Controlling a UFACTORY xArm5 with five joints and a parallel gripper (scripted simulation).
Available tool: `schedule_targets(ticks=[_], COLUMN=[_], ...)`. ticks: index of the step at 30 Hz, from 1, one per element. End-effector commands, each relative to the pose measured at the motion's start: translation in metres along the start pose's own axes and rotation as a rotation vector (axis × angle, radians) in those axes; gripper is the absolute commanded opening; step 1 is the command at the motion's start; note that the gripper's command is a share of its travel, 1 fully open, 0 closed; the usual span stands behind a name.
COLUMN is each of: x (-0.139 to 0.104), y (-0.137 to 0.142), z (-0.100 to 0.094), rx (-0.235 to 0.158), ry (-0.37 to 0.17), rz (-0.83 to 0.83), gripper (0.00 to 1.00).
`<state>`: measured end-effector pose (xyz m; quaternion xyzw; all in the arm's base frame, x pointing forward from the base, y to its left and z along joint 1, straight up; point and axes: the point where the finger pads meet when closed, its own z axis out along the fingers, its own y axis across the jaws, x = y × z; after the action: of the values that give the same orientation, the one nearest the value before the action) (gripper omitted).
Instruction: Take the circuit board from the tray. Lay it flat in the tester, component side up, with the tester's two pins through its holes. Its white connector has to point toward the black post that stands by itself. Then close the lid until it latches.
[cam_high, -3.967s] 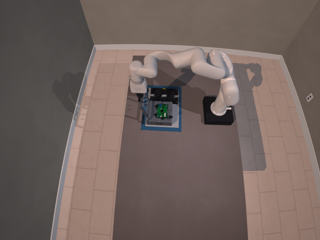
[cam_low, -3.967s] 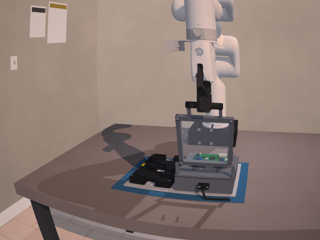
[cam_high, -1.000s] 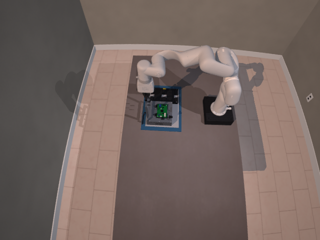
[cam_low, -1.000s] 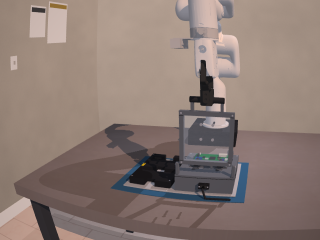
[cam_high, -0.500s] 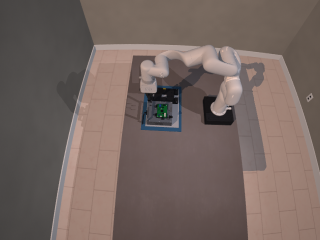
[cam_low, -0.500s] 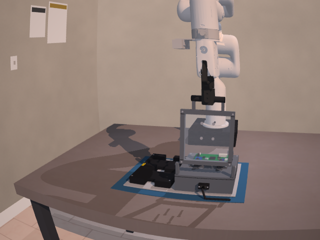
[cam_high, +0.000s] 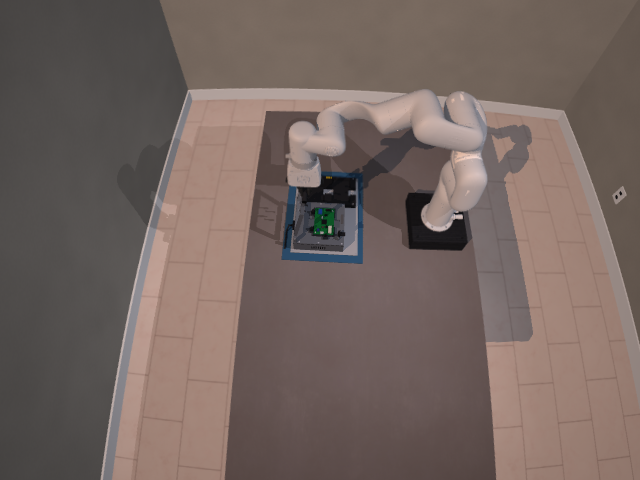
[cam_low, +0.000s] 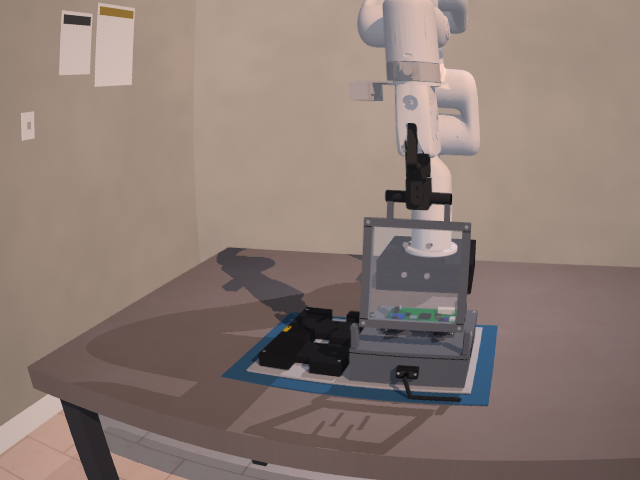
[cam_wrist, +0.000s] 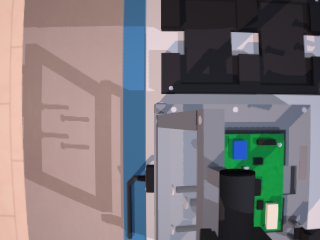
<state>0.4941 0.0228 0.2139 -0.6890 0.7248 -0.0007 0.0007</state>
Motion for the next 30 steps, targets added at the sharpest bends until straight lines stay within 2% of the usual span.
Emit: schedule_targets(ticks=[1,30], x=[0.000,0.000], y=[0.007,0.052], z=[-0.001,0.017], rx=[0.006,0.006], ry=[-0.001,-0.001], rz=[0.000,0.000], gripper=[0.00,0.00])
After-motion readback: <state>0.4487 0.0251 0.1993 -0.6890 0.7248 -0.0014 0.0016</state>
